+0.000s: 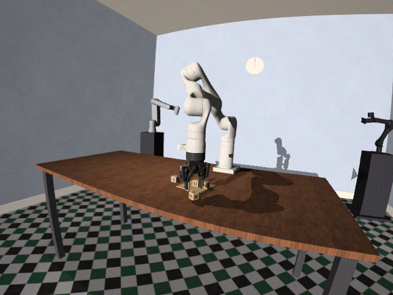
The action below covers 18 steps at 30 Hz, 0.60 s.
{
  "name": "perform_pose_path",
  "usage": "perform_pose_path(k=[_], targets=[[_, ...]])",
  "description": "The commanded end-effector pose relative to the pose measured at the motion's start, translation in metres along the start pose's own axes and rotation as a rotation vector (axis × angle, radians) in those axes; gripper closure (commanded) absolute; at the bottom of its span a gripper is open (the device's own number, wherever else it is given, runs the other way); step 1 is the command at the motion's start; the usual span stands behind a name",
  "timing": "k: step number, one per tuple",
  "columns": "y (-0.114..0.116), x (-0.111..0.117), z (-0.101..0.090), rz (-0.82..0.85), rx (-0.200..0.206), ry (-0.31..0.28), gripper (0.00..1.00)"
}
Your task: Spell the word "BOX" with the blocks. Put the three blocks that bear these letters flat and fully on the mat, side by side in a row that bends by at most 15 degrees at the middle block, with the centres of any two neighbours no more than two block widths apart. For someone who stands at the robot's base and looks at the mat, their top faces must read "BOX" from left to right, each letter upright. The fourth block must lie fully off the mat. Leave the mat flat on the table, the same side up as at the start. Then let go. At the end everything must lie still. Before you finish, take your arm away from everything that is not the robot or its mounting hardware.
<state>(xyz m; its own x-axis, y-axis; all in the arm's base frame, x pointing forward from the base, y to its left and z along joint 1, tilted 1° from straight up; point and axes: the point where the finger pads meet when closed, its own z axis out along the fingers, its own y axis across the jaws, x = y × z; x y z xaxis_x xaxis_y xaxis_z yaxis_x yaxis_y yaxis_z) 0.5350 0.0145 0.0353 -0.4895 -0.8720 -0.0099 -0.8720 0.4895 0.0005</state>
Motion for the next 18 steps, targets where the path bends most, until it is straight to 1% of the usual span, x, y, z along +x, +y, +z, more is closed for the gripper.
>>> perform_pose_path(k=[1, 18], targets=[[-0.0007, -0.0005, -0.001, 0.0, 0.002, -0.001, 0.33], [-0.0009, -0.0006, 0.0011, 0.0, 0.002, -0.001, 0.33]])
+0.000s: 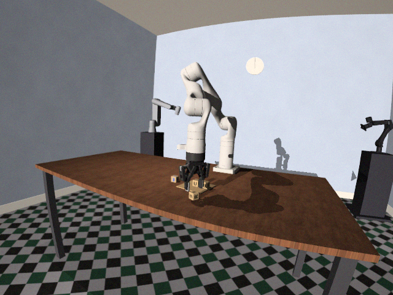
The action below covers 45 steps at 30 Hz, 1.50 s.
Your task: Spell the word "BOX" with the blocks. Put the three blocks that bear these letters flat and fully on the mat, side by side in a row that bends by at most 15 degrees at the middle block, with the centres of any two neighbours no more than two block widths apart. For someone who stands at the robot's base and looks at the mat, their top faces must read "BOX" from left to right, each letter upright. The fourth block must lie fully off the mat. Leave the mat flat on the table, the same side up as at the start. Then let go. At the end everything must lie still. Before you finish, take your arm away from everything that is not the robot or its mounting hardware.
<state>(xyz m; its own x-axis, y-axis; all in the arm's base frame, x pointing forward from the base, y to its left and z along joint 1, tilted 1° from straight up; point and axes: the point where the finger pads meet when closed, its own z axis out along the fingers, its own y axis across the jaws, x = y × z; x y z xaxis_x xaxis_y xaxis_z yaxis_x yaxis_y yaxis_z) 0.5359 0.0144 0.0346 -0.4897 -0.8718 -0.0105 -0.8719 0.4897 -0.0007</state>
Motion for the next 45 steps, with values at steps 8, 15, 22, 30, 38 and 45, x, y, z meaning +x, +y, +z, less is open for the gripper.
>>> perform_pose_path(k=[8, 15, 22, 30, 38, 45], targets=[[0.0, 0.0, 0.01, 0.0, 0.001, 0.0, 0.33], [0.0, 0.0, 0.026, 0.0, 0.001, 0.0, 0.33], [0.0, 0.0, 0.034, 0.0, 0.001, 0.0, 0.33], [0.0, 0.0, 0.036, 0.0, 0.001, 0.0, 0.33], [0.0, 0.0, 0.036, 0.0, 0.001, 0.0, 0.33], [0.0, 0.0, 0.036, 0.0, 0.001, 0.0, 0.54]])
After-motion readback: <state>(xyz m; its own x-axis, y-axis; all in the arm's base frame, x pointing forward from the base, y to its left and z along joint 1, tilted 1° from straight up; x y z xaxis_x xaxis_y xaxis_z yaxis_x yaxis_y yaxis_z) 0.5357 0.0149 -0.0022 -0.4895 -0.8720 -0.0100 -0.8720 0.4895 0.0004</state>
